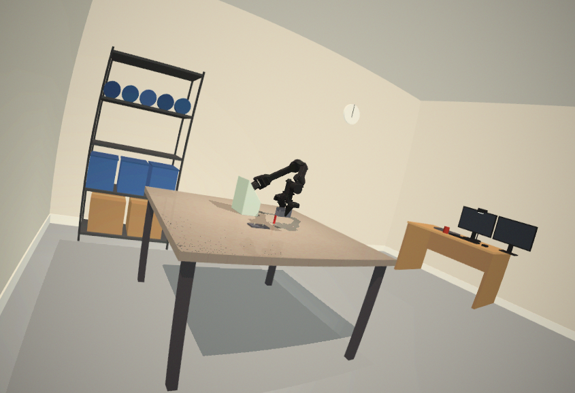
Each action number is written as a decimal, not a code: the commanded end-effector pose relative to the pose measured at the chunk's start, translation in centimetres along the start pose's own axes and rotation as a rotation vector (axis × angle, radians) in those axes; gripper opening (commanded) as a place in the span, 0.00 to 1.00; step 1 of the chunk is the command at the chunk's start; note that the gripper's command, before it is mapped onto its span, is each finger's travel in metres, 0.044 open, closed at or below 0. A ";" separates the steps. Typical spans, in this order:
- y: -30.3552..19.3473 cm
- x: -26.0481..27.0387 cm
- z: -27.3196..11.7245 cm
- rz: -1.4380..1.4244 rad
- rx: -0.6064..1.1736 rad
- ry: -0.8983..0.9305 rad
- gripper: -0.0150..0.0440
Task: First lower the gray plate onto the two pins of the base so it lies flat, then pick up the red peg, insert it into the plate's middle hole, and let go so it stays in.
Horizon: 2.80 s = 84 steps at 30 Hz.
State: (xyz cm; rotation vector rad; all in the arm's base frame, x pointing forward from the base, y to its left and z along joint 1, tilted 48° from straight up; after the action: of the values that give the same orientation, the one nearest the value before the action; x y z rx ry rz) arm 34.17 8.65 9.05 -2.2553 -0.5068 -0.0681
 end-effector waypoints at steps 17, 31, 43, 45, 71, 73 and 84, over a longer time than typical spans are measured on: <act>-0.7 -0.4 -5.2 -0.012 -0.002 0.012 0.25; 3.4 -0.6 -3.3 0.027 -0.004 0.012 0.25; 6.8 -1.3 -1.7 0.060 -0.006 0.014 0.25; 7.4 -1.4 -1.4 0.065 -0.006 0.014 0.25; 14.3 -4.2 2.7 0.138 -0.005 0.013 0.25; 14.5 -4.3 2.8 0.140 -0.005 0.013 0.25; 14.5 -4.3 2.8 0.140 -0.005 0.013 0.25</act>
State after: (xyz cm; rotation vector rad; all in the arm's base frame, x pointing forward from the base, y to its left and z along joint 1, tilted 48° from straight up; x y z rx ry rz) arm 35.45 0.67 -3.96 -2.2847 -0.3346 -0.0102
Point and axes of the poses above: the point midway between the two fingers, 35 mm back from their tips, its own z axis out along the fingers, its own x axis across the jaws, y = z × x, the point moved 8 cm from there along -z, back along the fingers, and after that the axes turned 7 degrees about -z, right-handed, at the moved point
